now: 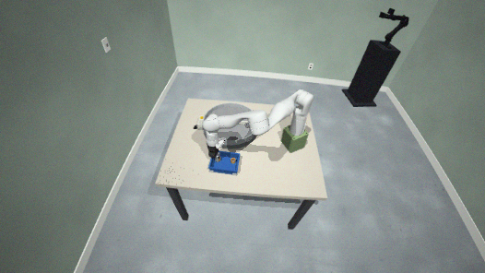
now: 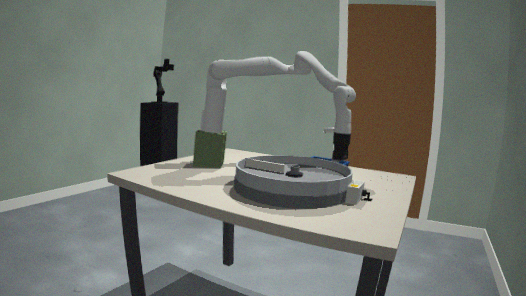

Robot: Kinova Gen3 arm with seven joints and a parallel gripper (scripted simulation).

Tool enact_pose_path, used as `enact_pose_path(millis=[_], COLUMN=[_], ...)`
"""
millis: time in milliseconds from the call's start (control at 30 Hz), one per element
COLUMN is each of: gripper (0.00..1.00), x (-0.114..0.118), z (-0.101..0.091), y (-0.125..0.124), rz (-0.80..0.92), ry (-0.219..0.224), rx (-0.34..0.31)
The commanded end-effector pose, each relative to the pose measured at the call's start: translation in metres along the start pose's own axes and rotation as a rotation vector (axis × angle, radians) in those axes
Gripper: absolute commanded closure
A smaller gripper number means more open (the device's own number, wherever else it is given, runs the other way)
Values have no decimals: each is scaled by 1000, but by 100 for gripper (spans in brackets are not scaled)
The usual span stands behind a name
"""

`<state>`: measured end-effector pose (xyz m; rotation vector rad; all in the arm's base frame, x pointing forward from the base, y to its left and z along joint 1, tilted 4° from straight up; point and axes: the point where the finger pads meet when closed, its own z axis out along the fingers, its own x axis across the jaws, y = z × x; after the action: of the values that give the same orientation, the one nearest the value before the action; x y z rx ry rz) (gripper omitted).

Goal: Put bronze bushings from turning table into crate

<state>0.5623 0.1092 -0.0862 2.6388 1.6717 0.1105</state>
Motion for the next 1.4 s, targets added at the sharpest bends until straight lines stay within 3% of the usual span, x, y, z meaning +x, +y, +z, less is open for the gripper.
enact_pose_path(millis=[0, 1367], gripper=[58, 58], x=[1, 1], z=[-1, -13], y=[1, 1], rz=[0, 0], ry=[1, 1], rx=[-2, -2])
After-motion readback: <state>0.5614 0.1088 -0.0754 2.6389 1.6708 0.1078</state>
